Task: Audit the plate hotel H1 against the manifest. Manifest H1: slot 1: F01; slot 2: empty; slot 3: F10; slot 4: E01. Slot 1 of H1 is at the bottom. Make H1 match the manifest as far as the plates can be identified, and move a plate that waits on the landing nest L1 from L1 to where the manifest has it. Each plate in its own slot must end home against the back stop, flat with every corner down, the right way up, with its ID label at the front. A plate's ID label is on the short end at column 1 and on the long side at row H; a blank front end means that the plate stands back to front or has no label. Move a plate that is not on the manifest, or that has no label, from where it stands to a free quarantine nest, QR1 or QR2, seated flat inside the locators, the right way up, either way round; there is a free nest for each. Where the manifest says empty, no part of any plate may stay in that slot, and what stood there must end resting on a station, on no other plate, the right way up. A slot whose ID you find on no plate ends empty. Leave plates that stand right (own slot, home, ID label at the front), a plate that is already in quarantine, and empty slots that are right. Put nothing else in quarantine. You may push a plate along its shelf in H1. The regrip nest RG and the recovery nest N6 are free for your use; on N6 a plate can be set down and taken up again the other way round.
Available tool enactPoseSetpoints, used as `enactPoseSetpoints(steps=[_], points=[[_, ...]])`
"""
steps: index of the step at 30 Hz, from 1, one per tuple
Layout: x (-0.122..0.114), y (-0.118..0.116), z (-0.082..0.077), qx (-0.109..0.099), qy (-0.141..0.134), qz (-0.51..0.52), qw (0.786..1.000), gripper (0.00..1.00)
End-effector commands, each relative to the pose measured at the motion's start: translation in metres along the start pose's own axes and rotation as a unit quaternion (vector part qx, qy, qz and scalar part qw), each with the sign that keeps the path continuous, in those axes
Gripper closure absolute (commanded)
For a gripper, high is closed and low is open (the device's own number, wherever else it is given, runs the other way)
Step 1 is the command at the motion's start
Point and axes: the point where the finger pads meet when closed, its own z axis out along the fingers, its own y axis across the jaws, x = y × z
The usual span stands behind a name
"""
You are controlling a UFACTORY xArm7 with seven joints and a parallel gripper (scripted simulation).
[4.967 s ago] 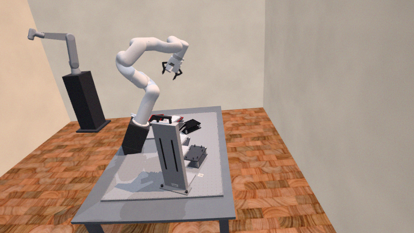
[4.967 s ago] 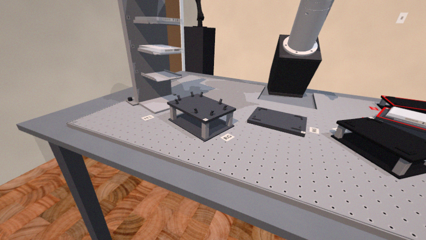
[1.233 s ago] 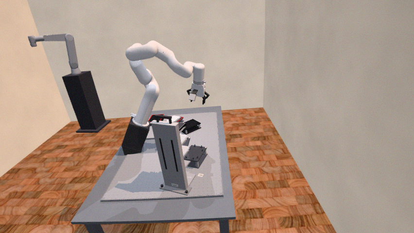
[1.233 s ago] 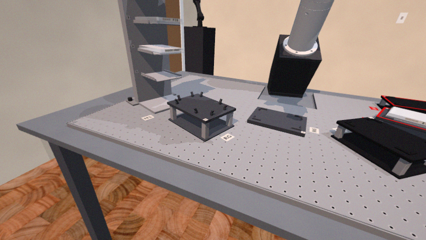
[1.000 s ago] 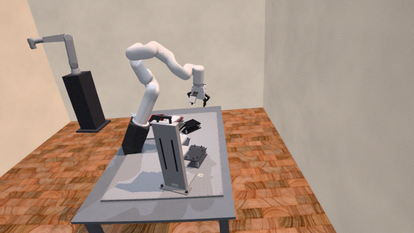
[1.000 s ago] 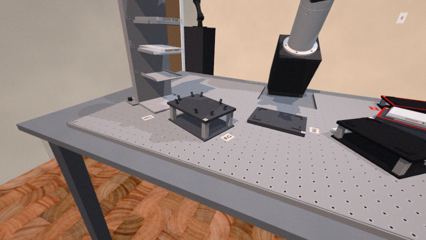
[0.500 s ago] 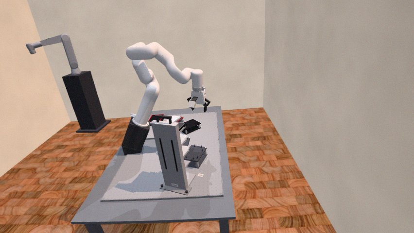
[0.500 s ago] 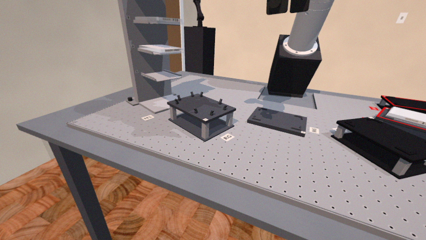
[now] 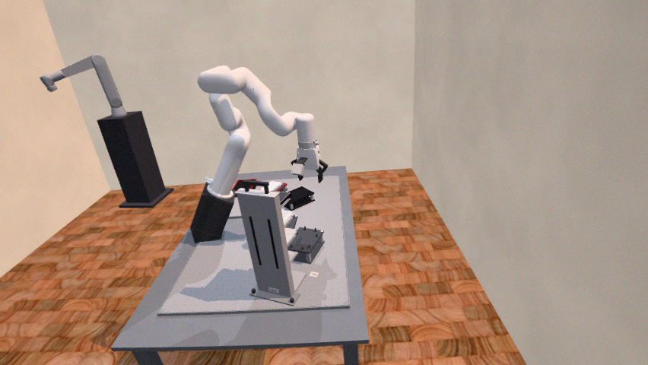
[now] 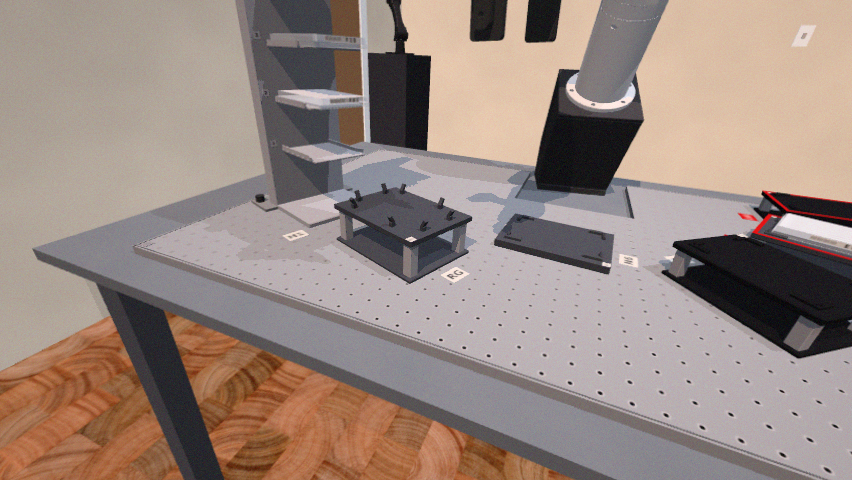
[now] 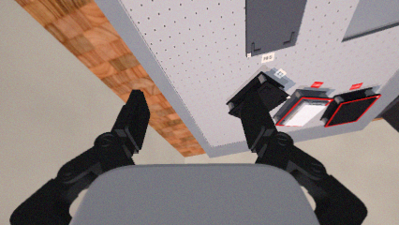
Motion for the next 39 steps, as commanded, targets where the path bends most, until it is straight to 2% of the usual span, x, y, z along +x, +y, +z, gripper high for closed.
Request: enactPoseSetpoints(steps=[1,4,8,39], points=[[0.021,-0.005,0.002,0.020,0.019,0.006,1.000,0.00],[0.026,-0.006,0.003,0.020,0.019,0.006,1.000,0.00],[0.044,-0.008,0.005,0.020,0.020,0.006,1.000,0.00],[0.044,-0.008,0.009,0.020,0.020,0.006,1.000,0.00]])
